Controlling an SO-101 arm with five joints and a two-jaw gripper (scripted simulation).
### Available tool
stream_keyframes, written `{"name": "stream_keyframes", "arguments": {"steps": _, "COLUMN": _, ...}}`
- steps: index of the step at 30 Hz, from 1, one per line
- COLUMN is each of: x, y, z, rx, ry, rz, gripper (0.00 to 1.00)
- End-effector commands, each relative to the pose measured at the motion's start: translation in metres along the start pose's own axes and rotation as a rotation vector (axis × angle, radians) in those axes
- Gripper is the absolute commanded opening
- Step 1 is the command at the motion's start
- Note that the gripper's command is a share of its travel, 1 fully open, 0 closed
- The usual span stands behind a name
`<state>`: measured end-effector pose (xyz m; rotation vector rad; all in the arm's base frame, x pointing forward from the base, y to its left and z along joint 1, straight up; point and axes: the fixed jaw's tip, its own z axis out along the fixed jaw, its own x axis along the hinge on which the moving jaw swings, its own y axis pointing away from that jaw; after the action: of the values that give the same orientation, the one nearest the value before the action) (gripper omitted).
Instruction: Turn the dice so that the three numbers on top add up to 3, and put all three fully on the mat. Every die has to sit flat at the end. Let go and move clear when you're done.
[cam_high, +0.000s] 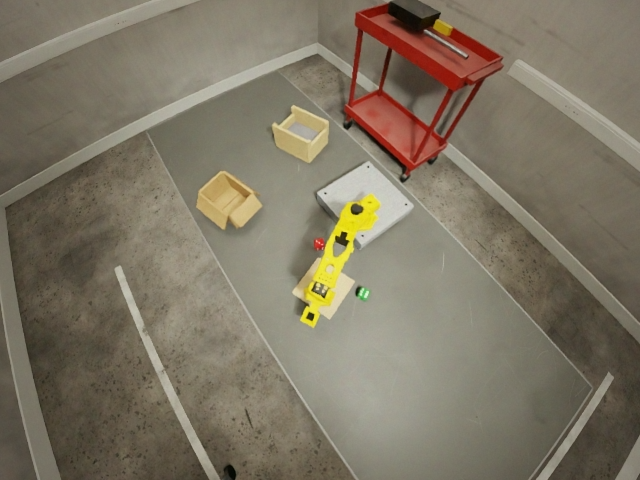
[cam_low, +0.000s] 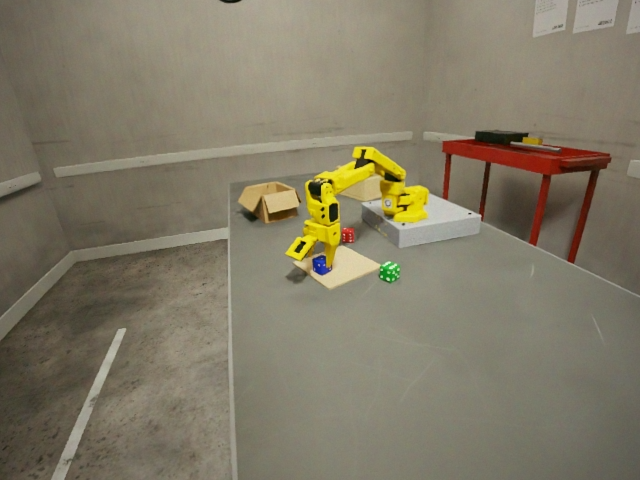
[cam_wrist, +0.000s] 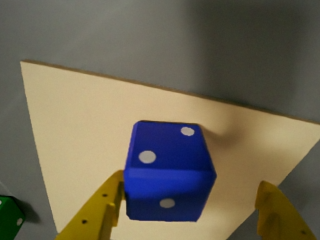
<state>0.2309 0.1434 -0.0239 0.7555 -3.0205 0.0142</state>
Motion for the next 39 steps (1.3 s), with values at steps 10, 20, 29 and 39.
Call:
{"name": "stream_keyframes", "arguments": {"steps": 10, "x": -0.001, "y": 0.002, "z": -0.042, "rx": -0.002, "ry": -0.047, "rz": -0.016, "gripper": 0.36}}
{"name": "stream_keyframes", "arguments": {"steps": 20, "x": -0.005, "y": 0.002, "z": -0.052, "rx": -0.004, "ry": -0.086, "rz": -0.015, "gripper": 0.36}}
{"name": "stream_keyframes", "arguments": {"steps": 29, "x": -0.005, "y": 0.002, "z": -0.052, "rx": -0.004, "ry": -0.086, "rz": -0.015, "gripper": 0.36}}
{"name": "stream_keyframes", "arguments": {"steps": 39, "x": -0.005, "y": 0.002, "z": -0.052, "rx": -0.004, "ry": -0.087, "rz": -0.015, "gripper": 0.36}}
